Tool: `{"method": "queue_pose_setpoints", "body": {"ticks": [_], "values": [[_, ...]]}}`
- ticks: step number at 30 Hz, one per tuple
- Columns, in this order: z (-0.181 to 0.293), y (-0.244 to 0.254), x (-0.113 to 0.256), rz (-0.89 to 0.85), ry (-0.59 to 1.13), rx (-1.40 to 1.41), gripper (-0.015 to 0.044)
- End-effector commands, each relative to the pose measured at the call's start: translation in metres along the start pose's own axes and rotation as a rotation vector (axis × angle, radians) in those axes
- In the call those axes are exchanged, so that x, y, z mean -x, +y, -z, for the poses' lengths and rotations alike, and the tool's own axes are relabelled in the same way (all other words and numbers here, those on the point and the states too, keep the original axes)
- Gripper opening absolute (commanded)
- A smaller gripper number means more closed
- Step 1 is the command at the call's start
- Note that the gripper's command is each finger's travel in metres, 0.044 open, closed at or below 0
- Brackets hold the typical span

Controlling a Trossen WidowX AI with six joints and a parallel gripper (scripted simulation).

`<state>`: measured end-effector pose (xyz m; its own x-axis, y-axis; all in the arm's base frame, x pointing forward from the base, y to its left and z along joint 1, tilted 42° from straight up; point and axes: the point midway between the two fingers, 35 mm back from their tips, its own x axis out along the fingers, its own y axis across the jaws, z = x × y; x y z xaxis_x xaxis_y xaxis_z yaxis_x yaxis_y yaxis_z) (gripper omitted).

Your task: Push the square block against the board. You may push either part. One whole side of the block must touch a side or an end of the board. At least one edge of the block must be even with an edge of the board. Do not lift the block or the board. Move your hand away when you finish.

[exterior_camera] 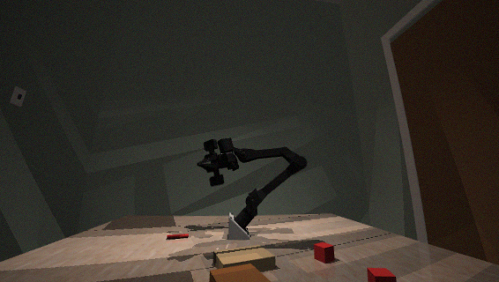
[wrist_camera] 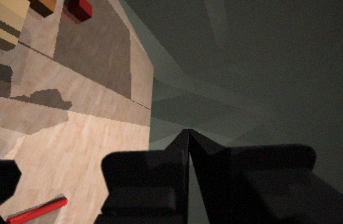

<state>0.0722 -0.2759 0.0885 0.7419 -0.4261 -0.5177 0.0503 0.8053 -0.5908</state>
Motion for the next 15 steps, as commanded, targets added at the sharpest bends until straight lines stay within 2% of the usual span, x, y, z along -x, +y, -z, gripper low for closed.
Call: {"method": "queue_pose_setpoints", "body": {"ticks": [1,15], "values": [[0.000,-0.001,-0.005,-0.030,0.007,-0.063,0.0000],[-0.025,0.009,-0.044,-0.248,-0.006,-0.360,0.0000]]}}
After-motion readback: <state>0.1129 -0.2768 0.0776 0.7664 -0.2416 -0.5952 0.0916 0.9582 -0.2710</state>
